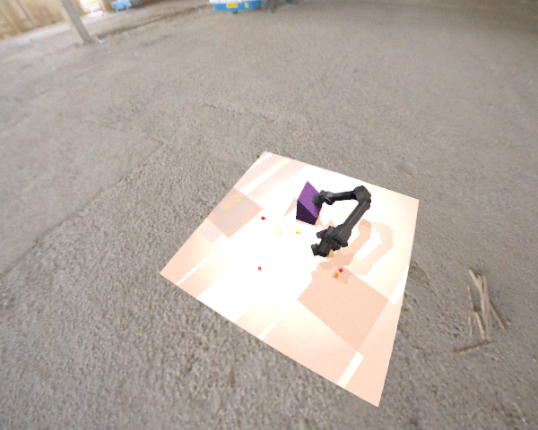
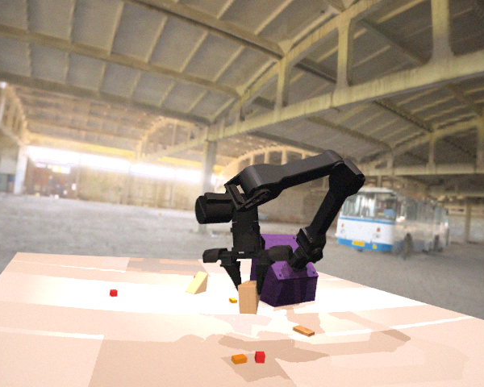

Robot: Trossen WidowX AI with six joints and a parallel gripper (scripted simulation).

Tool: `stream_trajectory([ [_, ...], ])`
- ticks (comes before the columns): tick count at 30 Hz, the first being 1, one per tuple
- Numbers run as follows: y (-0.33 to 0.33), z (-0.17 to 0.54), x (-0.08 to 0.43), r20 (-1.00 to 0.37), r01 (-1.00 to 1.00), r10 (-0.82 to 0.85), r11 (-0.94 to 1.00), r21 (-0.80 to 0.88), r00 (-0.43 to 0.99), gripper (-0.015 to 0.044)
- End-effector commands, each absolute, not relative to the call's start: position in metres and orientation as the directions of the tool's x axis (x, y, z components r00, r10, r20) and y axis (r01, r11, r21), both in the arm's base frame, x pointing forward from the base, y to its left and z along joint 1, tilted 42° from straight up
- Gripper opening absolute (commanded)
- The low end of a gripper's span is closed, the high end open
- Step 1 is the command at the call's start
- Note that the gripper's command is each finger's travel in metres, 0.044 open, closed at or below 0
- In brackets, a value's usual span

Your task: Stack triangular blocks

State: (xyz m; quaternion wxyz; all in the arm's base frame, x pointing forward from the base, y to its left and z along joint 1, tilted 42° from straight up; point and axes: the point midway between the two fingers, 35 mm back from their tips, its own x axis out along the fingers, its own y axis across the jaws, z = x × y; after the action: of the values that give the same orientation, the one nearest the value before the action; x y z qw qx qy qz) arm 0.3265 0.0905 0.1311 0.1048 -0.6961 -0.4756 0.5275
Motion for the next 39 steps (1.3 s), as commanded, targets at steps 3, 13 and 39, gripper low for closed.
stream_trajectory([
  [3,0.091,0.137,0.330,-0.685,0.451,0.728,-0.621,-0.641,0.027,0.0000],
  [13,0.089,0.143,0.336,-0.734,0.310,0.675,-0.716,-0.626,0.076,0.0000],
  [39,-0.004,0.091,0.359,-0.769,0.313,0.631,-0.753,-0.578,0.098,0.0000],
])
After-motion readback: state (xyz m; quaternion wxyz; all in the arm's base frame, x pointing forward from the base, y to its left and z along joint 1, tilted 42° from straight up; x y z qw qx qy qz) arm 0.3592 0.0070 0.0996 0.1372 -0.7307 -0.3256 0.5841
